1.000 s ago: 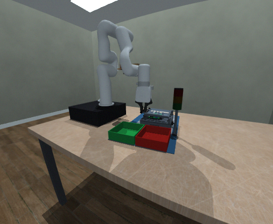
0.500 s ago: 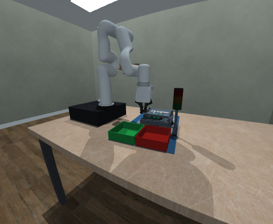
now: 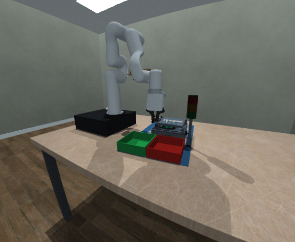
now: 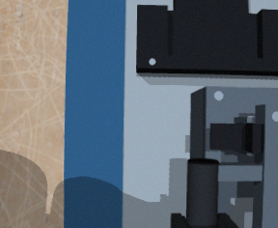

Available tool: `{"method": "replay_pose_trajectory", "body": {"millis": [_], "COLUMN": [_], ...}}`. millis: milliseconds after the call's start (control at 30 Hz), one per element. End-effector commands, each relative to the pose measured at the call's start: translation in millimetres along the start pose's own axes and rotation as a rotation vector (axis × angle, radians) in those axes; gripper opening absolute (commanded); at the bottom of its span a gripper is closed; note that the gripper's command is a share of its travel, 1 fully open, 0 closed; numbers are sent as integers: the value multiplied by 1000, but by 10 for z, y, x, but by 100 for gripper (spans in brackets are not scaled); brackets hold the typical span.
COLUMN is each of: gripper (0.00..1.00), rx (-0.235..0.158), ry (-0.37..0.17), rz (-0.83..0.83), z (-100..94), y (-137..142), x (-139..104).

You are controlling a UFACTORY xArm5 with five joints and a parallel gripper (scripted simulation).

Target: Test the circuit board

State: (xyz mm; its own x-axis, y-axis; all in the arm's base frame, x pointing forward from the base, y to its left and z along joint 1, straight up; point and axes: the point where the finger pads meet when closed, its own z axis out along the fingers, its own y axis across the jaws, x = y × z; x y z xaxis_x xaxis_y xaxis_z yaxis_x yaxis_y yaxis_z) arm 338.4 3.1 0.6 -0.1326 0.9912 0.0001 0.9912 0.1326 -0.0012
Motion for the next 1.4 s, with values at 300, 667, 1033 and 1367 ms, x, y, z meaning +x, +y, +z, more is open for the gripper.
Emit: {"method": "replay_pose_trajectory", "body": {"millis": [300,667,1033,1367], "gripper": [0,0,0,24], "rx": [-3,-3,-3,-3], "ry": [0,0,0,0], "rz": [0,0,0,0], "z": [0,5,15,15], "y": [13,13,13,13], "x": [-2,-2,-2,-2]}}
